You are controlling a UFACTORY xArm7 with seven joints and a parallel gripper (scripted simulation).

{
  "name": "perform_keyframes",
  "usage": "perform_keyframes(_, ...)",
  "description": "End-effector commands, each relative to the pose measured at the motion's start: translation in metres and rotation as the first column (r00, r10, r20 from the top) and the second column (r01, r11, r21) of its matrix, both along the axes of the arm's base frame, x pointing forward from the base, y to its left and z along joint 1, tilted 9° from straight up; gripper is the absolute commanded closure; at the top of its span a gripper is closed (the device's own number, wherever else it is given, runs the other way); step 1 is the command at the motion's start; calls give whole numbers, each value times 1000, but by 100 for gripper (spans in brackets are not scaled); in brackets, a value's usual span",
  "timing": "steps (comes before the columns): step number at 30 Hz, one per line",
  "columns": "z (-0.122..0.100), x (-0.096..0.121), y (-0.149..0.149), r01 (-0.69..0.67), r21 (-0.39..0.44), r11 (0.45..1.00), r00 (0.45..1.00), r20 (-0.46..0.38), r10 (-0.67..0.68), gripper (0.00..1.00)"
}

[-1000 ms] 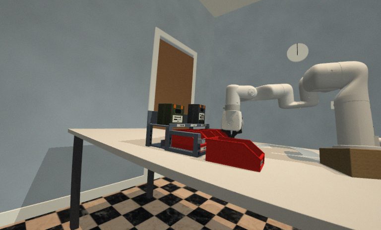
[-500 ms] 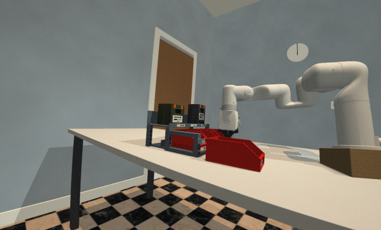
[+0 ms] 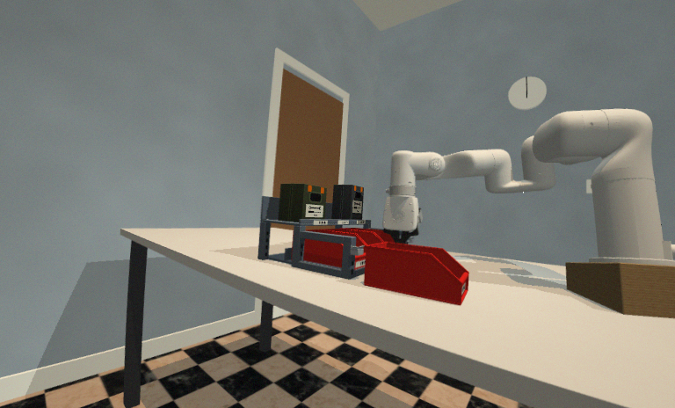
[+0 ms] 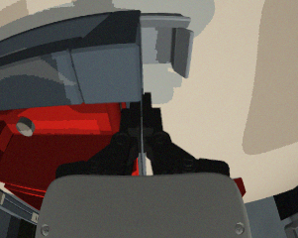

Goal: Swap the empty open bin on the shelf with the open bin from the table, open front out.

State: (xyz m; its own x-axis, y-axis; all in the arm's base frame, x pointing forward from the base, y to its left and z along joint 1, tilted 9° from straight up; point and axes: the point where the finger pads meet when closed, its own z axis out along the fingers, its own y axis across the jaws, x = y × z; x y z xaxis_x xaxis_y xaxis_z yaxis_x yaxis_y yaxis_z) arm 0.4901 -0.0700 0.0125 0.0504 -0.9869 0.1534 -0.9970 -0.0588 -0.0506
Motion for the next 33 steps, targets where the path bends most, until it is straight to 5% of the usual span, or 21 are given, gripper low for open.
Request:
perform_keyframes(1, 2, 3, 1, -1, 0, 1000, 1000, 4, 1, 100)
perform_keyframes(33, 7, -3, 1, -1, 0, 1000, 1000, 4, 1, 100)
